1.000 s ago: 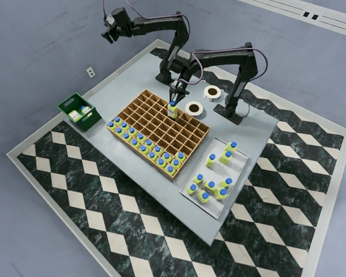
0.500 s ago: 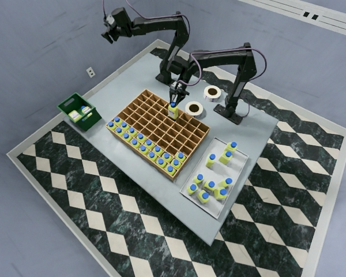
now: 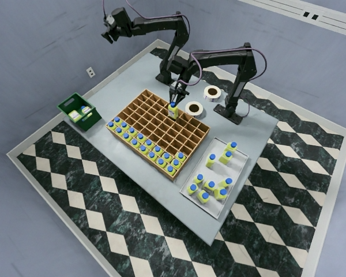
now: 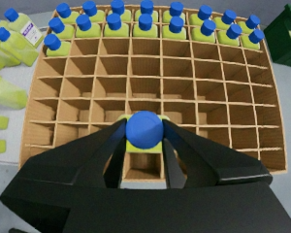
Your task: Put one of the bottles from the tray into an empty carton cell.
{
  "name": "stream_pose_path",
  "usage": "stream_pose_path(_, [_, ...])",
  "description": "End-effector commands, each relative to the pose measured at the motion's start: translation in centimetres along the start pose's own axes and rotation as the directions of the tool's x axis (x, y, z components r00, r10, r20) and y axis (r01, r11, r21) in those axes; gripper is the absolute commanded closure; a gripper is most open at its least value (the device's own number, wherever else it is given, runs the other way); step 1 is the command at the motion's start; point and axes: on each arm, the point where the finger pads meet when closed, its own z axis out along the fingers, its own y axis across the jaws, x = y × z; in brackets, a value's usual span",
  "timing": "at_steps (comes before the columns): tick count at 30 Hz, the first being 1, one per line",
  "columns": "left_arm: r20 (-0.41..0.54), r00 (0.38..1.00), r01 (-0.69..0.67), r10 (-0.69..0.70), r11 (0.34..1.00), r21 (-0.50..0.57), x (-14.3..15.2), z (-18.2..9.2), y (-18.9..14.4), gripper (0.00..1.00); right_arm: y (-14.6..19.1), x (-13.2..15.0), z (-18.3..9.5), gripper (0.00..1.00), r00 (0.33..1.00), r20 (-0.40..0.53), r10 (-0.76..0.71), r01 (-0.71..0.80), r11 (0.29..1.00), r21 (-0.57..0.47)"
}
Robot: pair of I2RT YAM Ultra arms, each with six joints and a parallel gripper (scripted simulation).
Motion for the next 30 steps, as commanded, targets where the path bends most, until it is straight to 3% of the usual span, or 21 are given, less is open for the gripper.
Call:
stream_pose_path(1, [0.069, 0.996, 0.048, -0.051, 0.998, 0.049, -2.4, -2.0, -0.5, 0.7, -0.5, -0.6, -0.4, 0.0, 1.0, 0.014, 0.015, -0.015, 1.0, 0.005])
stream_pose_path(12, [0.077, 0.995, 0.056, -0.059, 0.997, 0.048, -3.0, -2.1, 0.0, 0.7, -0.5, -0.6, -0.4, 0.0, 1.0, 0.014, 0.015, -0.015, 1.0, 0.005])
stream_pose_path(19, [0.049, 0.998, 0.035, -0.036, 0.999, 0.027, -1.7, -1.4, -0.4, 0.7, -0.5, -0.6, -0.4, 0.0, 1.0, 0.014, 0.015, -0.015, 1.0, 0.005])
stream_pose_path(20, [0.067, 0.996, 0.052, -0.055, 0.997, 0.054, -2.3, -2.3, -0.6, 0.7, -0.5, -0.6, -0.4, 0.0, 1.0, 0.014, 0.015, -0.015, 1.0, 0.005])
stream_pose_path(30, [0.077, 0.995, 0.052, -0.056, 0.997, 0.052, -2.9, -2.2, -0.1, 0.7, -0.5, -0.6, -0.4, 0.0, 1.0, 0.014, 0.015, -0.015, 1.0, 0.005])
